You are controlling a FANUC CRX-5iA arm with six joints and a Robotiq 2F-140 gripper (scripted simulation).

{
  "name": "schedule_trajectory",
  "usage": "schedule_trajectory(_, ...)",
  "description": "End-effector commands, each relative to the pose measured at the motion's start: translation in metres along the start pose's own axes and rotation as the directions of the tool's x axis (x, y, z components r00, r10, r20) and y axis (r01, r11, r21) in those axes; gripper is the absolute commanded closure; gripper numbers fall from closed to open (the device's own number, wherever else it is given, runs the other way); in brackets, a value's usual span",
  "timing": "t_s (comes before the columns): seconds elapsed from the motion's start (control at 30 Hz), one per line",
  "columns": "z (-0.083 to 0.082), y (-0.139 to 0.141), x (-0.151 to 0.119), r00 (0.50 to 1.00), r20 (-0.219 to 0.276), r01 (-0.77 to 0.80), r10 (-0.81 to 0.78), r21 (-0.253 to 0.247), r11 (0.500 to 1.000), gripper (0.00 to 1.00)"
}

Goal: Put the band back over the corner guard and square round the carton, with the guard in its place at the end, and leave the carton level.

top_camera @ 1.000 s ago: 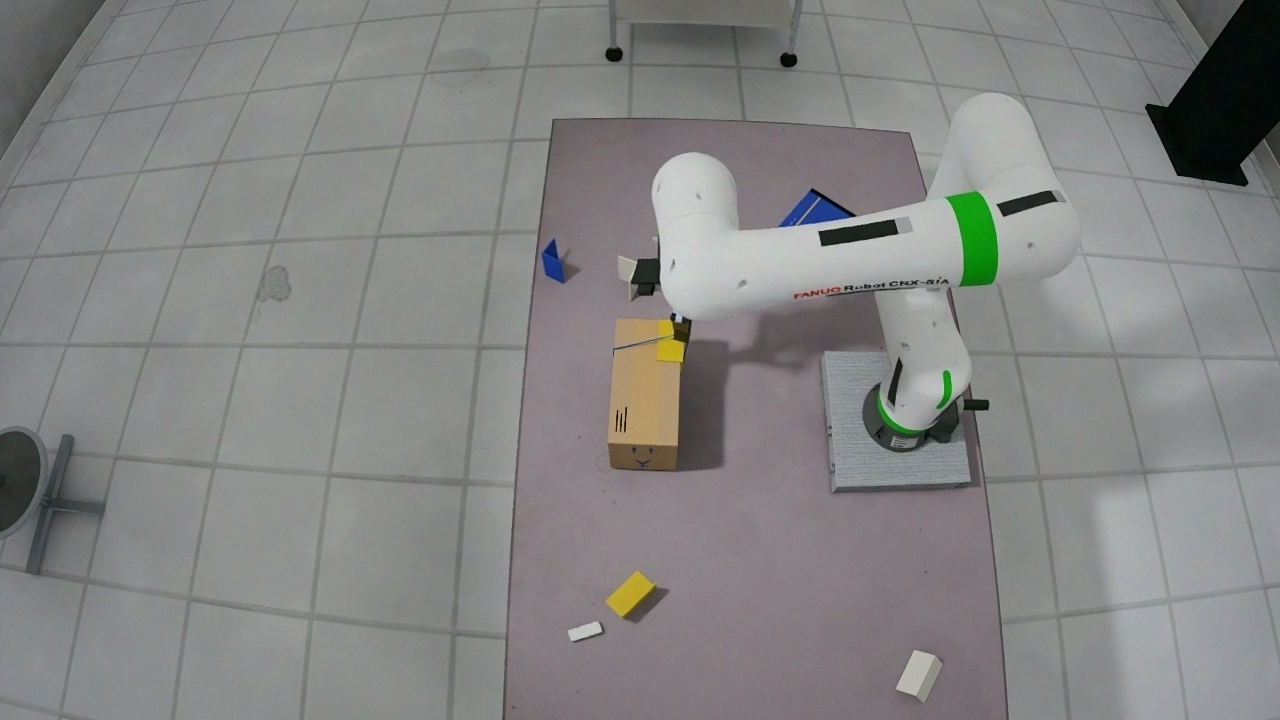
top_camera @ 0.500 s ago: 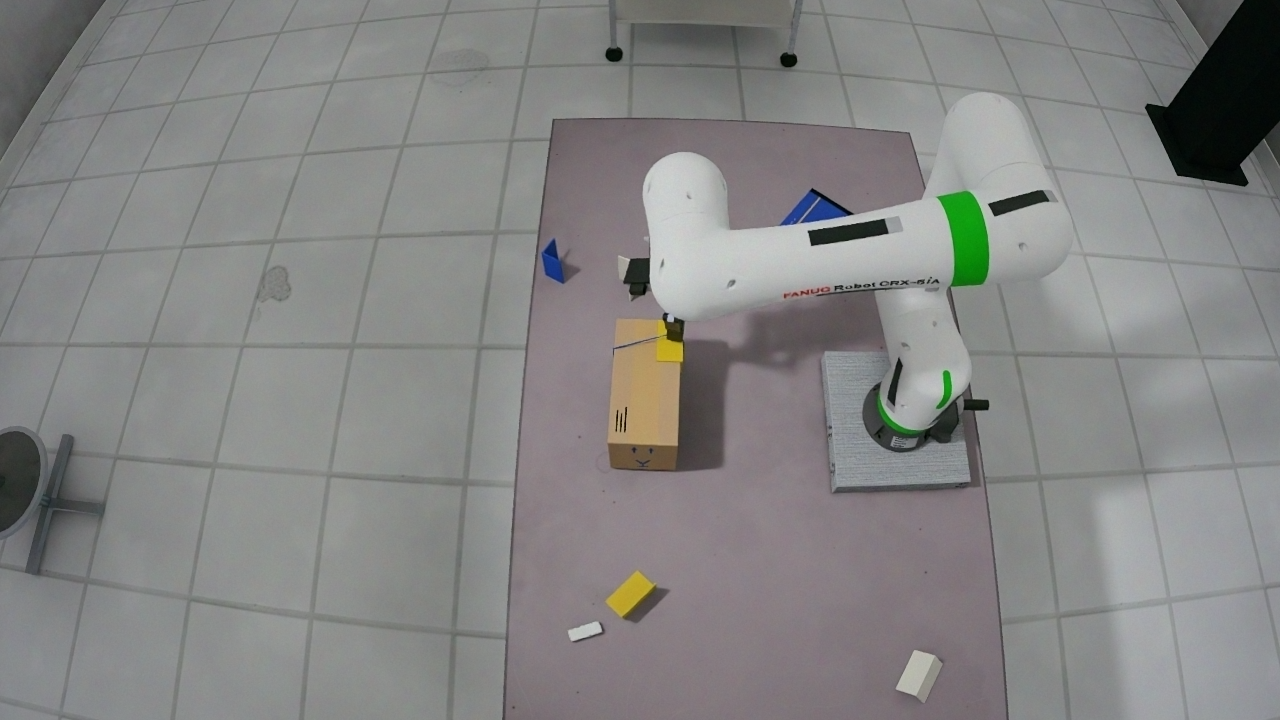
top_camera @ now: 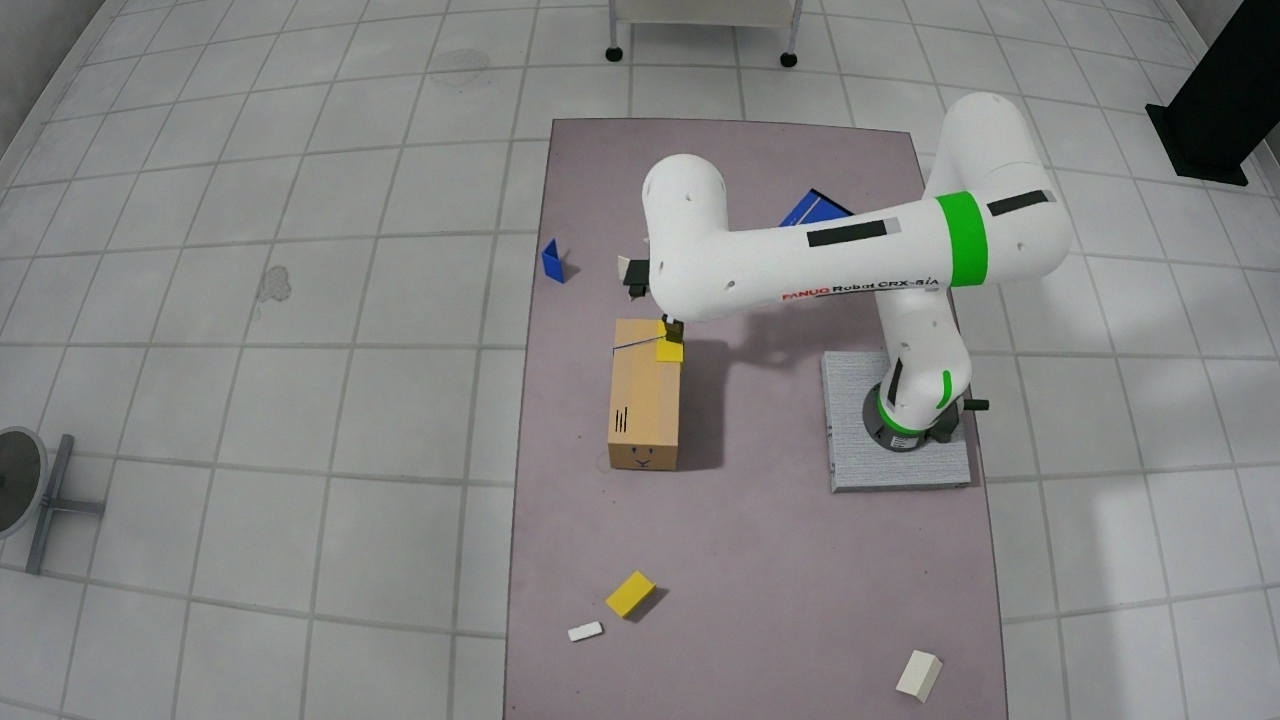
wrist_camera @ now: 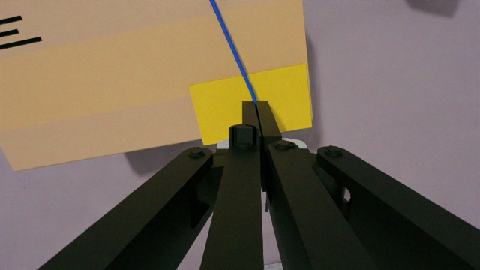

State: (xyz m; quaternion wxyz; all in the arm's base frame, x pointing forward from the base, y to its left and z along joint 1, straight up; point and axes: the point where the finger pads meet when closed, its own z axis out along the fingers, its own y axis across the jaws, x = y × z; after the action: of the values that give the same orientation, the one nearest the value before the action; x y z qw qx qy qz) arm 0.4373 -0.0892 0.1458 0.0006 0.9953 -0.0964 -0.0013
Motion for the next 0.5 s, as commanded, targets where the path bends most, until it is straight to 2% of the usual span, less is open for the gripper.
schedule_trajectory(0.0, 0.0019, 0.0001, 0.0004, 1.0, -0.002, 0.0, 0.0, 0.0, 1.0, 0.9)
schedule_trajectory(0.47, 0.006, 0.0001, 0.0004, 1.0, -0.002, 0.0, 0.0, 0.0, 1.0, 0.9)
